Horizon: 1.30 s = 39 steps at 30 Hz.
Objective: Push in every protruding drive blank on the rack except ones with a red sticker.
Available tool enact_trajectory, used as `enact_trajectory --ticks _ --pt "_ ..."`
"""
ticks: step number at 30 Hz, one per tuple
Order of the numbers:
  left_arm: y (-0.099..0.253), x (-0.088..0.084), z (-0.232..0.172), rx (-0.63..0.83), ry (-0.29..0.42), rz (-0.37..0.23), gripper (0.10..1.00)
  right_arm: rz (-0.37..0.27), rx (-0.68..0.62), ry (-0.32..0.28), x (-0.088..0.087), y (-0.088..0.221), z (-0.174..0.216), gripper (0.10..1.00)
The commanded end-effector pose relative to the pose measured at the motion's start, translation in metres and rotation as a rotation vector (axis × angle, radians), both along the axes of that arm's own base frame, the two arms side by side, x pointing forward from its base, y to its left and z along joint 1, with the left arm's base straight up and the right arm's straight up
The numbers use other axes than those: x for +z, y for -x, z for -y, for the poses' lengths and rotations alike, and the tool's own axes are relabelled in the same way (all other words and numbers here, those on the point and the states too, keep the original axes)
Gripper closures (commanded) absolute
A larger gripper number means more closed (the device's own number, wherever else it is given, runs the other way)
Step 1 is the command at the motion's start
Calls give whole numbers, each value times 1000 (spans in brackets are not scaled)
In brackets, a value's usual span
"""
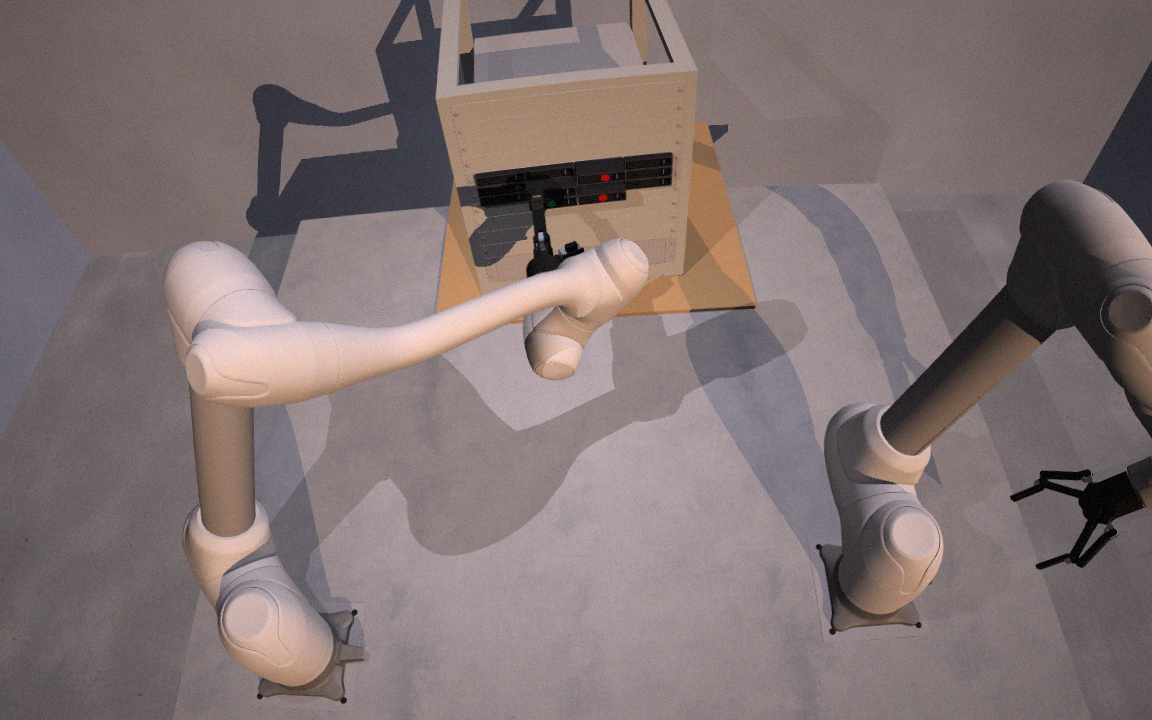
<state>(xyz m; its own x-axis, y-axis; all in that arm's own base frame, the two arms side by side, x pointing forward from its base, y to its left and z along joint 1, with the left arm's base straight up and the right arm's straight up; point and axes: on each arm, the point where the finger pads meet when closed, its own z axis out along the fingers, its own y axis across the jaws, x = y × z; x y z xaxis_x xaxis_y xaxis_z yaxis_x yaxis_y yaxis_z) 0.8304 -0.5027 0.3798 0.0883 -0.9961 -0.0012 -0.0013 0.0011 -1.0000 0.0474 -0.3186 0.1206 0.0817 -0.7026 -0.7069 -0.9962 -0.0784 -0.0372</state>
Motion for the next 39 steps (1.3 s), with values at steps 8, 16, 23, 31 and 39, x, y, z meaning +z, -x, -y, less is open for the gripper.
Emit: enact_trajectory --ticks 8,16,23,31,39 --pt "0 1 0 0 1 1 98 0 0 1 0 0 0 98" --pt "0 1 0 0 1 1 98 0 0 1 0 0 0 98" --pt "0 1 0 0 1 1 98 0 0 1 0 0 0 98" --pt "0 1 0 0 1 1 999 0 0 1 0 0 0 98" --pt "0 1 0 0 1 1 999 0 0 1 0 0 0 98"
